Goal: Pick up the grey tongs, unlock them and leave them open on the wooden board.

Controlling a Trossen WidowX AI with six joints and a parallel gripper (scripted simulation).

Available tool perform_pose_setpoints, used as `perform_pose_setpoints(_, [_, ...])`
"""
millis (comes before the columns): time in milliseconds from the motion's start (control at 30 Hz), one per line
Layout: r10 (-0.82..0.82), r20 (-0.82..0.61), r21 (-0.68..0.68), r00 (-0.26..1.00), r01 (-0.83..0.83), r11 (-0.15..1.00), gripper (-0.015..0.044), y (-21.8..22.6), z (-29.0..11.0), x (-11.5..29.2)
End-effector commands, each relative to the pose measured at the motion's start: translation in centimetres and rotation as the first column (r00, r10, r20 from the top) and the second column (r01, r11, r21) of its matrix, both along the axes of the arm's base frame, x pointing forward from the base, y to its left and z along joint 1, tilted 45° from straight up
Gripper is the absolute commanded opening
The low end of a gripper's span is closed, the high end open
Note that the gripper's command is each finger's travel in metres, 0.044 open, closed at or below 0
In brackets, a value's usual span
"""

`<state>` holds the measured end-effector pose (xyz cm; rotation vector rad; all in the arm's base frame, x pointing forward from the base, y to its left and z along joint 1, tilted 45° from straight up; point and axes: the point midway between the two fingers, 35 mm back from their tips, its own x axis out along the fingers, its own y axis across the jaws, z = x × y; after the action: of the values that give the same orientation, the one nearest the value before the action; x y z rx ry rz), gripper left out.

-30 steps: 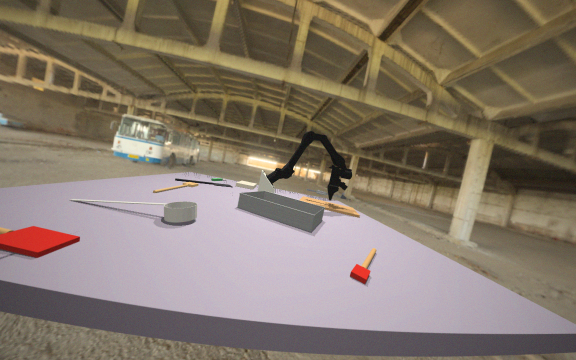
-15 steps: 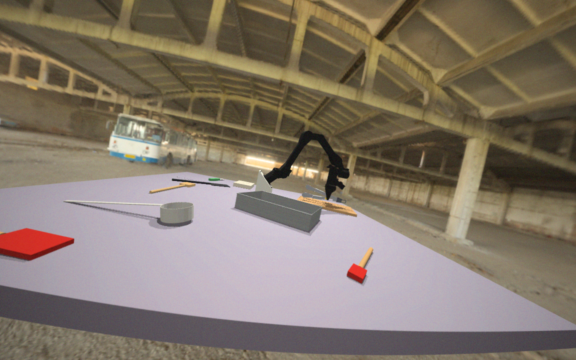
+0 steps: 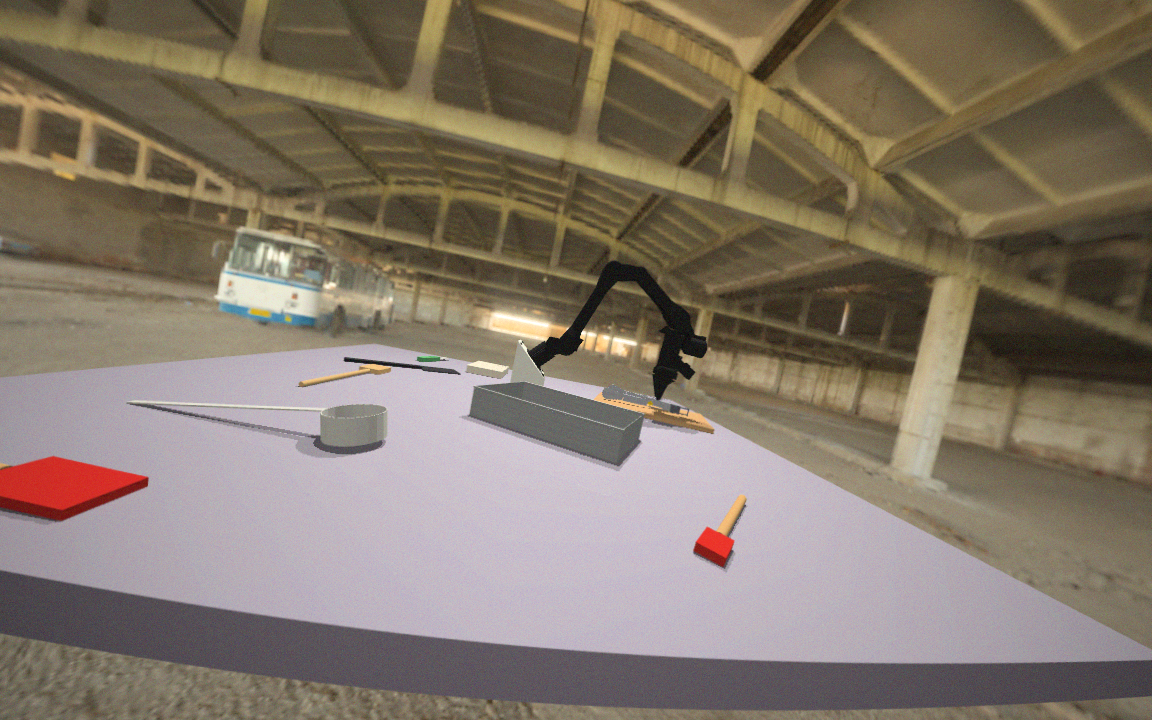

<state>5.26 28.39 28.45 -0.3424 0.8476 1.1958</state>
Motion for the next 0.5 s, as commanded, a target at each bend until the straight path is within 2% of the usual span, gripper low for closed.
perform_pose_setpoints(0, [0.011,0.003,-0.023,1.0,-0.011,1.0,0.044,-2.6,0.9,3.1])
perform_pose_setpoints(233, [0.017,-0.006,-0.02,1.0,-0.018,1.0,0.044,-7.2,2.4,6.7])
perform_pose_setpoints(467, [0.005,0.004,0.043,1.0,-0.005,0.999,0.044,-11.1,4.2,8.4])
